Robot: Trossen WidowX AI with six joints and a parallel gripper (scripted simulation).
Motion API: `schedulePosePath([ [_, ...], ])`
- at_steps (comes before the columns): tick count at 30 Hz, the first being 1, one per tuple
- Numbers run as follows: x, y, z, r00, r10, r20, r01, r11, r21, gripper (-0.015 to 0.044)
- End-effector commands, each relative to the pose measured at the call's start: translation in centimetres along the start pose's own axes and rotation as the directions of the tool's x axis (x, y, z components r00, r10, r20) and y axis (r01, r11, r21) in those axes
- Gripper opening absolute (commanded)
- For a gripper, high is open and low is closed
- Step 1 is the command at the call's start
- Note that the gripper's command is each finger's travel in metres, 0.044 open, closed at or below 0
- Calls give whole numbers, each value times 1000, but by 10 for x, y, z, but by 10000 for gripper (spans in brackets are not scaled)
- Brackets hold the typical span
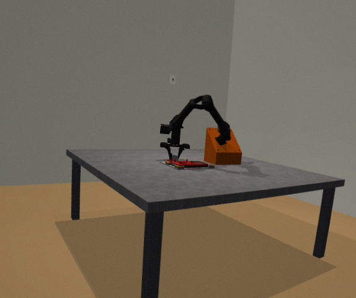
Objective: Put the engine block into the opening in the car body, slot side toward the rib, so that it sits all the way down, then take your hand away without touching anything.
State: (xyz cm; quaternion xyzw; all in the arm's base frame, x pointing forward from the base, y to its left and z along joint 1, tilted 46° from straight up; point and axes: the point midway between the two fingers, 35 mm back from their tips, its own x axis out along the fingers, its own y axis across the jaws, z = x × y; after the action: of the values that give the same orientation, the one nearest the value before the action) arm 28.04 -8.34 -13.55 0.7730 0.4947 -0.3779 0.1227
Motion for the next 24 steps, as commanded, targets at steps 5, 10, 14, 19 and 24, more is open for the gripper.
schedulePosePath([
  [5,10,-2,0,1000,-3,-4,3,1000,4,0],
  [10,4,2,1,1000,13,-2,-13,1000,3,79],
  [14,4,2,1,1000,13,-2,-13,1000,3,184],
  [19,4,2,1,1000,13,-2,-13,1000,3,315],
  [24,4,2,1,1000,13,-2,-13,1000,3,440],
])
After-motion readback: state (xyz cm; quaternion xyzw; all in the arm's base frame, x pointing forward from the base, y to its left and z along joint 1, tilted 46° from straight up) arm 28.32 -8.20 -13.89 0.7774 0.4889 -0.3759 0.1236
